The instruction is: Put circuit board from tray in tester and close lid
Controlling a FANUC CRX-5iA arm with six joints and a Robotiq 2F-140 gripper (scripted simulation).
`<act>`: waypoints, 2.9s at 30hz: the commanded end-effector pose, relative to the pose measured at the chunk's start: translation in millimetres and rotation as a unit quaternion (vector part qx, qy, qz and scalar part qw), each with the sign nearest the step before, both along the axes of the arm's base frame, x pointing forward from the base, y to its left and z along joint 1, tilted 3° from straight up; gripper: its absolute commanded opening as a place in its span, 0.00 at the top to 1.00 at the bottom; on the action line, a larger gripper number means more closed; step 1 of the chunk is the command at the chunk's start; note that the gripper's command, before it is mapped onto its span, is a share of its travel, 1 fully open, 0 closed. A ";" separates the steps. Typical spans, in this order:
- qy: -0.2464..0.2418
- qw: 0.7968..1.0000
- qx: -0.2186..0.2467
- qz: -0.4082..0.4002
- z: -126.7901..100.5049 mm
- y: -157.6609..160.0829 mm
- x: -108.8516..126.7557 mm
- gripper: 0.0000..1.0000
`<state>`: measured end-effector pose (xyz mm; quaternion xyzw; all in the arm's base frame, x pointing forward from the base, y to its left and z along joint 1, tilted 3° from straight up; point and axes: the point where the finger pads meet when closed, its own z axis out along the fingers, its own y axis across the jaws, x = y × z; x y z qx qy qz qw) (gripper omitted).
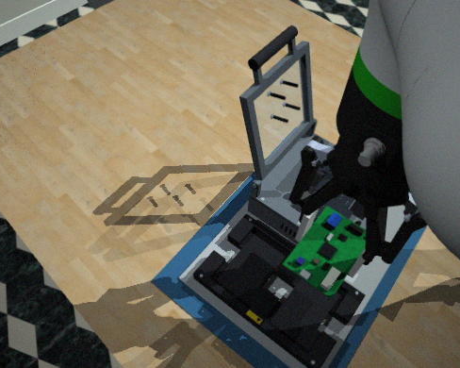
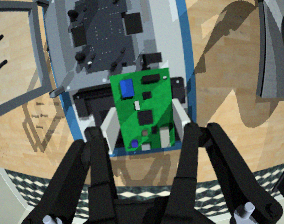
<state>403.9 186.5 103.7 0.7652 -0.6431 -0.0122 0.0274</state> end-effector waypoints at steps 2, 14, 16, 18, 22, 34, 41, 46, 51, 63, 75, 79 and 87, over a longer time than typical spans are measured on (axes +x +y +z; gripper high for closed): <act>0.000 1.000 0.000 0.000 0.8 -7.8 4.7 0.54; 0.000 1.000 0.000 0.000 3.6 -45.8 26.0 0.54; 0.000 1.000 0.000 0.000 4.1 -52.1 29.6 0.54; 0.000 1.000 0.000 0.000 4.1 -52.1 29.6 0.54; 0.000 1.000 0.000 0.000 5.0 -64.5 36.5 0.54; 0.000 1.000 0.000 0.000 7.1 -93.3 52.7 0.54; 0.000 1.000 0.000 0.000 7.9 -104.2 58.8 0.54; 0.000 1.000 0.000 0.000 8.4 -110.3 62.2 0.54; 0.000 1.000 0.000 0.000 8.6 -113.1 63.8 0.54; 0.000 1.000 0.000 0.000 8.7 -115.0 64.9 0.54; 0.000 1.000 0.000 0.000 8.7 -115.0 64.9 0.54; 0.000 1.000 0.000 0.000 8.7 -115.0 64.9 0.54; 0.000 1.000 0.000 0.000 8.7 -115.0 64.9 0.54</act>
